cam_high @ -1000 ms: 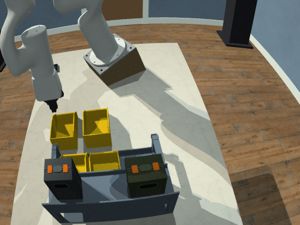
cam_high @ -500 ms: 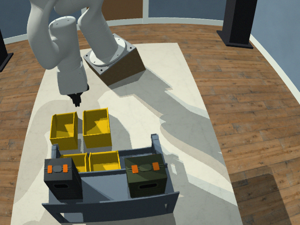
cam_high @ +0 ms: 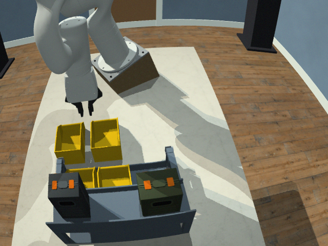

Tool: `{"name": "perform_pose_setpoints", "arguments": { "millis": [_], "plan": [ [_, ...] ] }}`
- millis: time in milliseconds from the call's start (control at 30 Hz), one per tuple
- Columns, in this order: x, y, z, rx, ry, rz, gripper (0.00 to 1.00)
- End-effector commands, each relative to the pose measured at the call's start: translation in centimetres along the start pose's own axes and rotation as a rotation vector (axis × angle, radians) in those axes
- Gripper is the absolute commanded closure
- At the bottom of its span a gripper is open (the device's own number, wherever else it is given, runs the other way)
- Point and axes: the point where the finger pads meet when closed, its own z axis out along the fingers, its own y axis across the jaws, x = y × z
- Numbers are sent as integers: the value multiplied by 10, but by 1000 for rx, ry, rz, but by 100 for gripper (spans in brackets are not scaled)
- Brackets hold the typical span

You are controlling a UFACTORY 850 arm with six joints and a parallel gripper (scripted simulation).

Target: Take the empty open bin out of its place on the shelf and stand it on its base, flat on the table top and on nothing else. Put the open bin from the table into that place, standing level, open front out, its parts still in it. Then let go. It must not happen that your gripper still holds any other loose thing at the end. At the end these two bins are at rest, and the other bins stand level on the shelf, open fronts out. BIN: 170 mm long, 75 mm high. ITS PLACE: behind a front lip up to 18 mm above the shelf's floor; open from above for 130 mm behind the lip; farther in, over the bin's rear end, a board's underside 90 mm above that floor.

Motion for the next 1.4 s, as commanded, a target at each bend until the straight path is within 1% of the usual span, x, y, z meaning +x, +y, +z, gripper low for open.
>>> {"name": "perform_pose_setpoints", "arguments": {
  "millis": [0,900,1367],
  "plan": [
    [-1,0,0,0,-2,0,74],
    [-1,0,0,0,-2,0,74],
    [-1,0,11,0,-2,0,74]
  ]
}}
